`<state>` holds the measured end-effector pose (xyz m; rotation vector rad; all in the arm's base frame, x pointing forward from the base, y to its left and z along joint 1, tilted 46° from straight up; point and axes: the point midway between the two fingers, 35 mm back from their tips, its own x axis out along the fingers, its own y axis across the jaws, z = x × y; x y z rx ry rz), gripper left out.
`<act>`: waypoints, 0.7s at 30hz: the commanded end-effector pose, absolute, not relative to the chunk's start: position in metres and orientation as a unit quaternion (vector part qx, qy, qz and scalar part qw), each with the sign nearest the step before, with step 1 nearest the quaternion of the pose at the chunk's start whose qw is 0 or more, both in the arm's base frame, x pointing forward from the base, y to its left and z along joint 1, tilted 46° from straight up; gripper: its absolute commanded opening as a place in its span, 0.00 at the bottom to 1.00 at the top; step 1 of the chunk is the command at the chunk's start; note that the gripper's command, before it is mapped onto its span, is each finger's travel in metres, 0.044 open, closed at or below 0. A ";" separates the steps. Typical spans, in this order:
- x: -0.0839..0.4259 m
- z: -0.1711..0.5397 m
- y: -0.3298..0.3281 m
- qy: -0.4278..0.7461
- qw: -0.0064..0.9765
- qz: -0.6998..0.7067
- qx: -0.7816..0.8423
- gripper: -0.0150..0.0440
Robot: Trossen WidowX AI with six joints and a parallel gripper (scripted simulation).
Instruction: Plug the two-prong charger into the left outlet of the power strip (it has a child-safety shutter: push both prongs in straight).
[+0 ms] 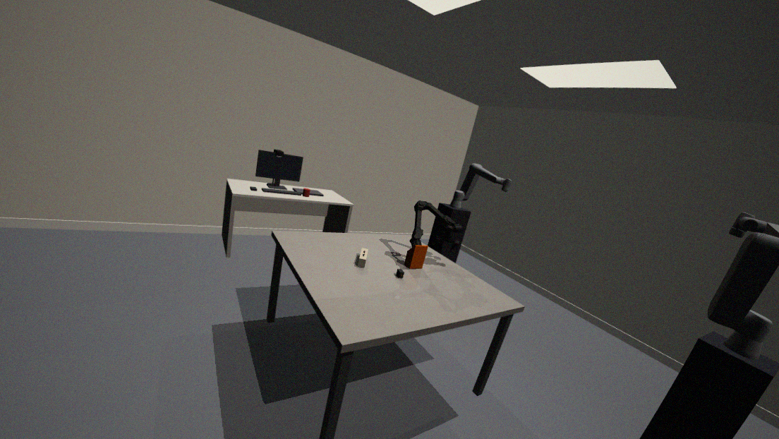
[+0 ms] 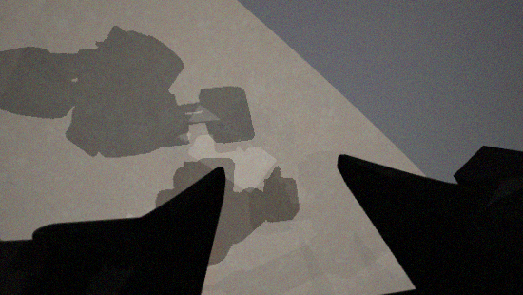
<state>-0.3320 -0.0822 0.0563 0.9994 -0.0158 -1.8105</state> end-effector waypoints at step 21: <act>-0.321 0.020 -0.003 -0.043 0.413 -0.779 0.470 1.00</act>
